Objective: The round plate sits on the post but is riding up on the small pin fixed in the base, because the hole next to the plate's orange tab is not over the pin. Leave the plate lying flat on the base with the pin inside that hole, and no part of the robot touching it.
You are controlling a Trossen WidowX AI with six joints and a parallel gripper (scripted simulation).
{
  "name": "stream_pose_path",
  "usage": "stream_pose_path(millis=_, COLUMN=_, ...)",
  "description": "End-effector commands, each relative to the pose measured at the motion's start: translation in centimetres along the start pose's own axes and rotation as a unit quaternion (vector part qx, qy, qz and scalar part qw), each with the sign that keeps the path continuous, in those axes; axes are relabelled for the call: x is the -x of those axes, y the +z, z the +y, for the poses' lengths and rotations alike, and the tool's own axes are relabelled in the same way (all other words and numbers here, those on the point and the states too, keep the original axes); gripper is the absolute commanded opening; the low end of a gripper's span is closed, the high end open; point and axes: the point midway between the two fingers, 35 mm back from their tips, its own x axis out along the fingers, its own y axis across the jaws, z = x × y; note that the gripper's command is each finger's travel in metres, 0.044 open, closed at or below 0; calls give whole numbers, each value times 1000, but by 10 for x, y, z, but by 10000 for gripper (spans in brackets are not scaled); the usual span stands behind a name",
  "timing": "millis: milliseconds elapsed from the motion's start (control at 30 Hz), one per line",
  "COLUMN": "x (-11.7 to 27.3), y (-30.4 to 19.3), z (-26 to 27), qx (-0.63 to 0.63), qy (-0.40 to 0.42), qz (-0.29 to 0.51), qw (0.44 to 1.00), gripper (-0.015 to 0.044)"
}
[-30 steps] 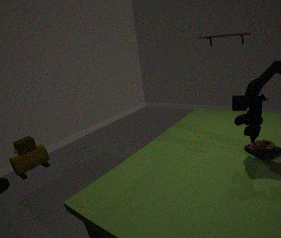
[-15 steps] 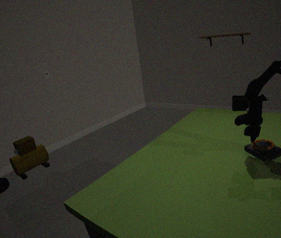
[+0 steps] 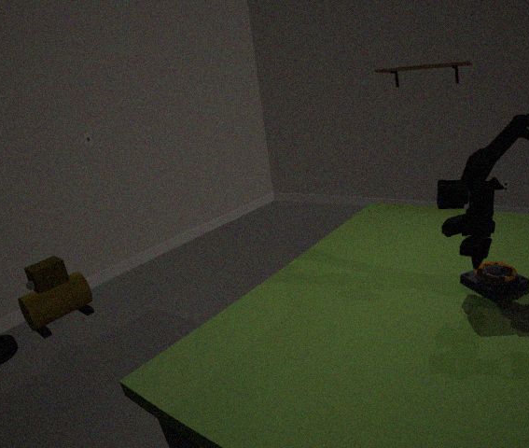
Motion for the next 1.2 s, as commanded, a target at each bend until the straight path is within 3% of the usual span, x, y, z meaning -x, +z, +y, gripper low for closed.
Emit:
stream_pose_path(millis=0, x=-3, y=-5, z=5, qx=4, qy=8, qz=10, qw=1000, gripper=0)
stream_pose_path(millis=1167, x=8, y=-7, z=10, qx=4, qy=9, qz=10, qw=1000, gripper=0)
